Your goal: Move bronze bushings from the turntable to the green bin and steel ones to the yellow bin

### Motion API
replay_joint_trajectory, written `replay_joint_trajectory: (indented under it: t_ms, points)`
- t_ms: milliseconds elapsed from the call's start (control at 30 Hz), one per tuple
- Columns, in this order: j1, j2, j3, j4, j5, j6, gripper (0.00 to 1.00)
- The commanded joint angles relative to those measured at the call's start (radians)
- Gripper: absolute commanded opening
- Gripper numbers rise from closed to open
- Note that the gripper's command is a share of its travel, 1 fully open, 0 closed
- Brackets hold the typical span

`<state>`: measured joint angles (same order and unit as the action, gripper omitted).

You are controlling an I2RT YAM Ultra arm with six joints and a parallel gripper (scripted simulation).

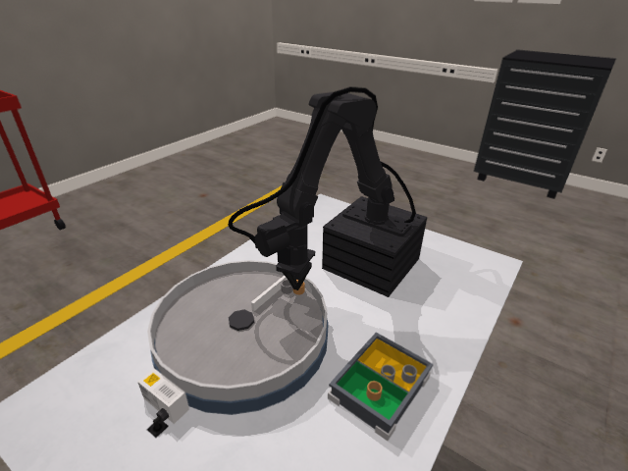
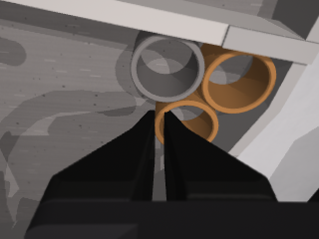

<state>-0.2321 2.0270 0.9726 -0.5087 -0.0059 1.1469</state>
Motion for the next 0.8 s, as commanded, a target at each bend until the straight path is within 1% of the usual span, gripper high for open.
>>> replay_joint_trajectory:
  t_ms: [0, 633, 767]
  points:
    - [0.000, -0.024, -0.006, -0.006, 0.009, -0.003, 0.00]
    - [0.000, -0.025, -0.006, -0.006, 0.009, -0.003, 0.00]
    - [0.000, -0.038, 0.022, -0.027, 0.009, -0.003, 0.00]
